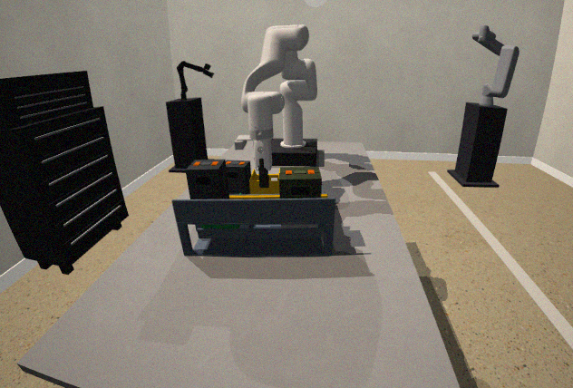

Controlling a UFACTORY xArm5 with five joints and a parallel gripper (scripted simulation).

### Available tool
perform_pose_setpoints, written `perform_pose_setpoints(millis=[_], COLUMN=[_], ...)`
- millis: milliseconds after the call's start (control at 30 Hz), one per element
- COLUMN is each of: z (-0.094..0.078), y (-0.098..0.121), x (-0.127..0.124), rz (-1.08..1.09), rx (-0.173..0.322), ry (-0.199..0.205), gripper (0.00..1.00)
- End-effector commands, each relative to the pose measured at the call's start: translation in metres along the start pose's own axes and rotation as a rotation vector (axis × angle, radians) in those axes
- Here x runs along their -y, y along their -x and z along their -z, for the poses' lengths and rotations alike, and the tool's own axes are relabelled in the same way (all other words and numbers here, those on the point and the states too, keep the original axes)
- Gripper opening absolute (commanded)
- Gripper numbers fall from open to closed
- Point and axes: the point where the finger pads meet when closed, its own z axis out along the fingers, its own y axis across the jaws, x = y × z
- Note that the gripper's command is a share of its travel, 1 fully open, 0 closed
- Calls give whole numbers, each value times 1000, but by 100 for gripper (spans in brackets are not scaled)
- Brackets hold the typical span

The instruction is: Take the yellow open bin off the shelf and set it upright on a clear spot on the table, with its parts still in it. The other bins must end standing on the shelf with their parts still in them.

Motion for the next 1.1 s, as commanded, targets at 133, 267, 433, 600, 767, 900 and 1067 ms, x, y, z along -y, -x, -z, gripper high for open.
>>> perform_pose_setpoints(millis=[133, 267, 433, 600, 767, 900, 1067], z=[1, 1, 1, 1, 1, 1, 1], y=[0, 0, 0, 0, 0, 0, 0], x=[1, 1, 1, 1, 1, 1, 1], rz=[0, 0, 0, 0, 0, 0, 0], rx=[-5, -5, -1, -1, -1, -1, -1], ry=[-3, -3, -4, -4, -4, -4, -4], gripper=[0, 0, 34, 34, 34, 34, 34])
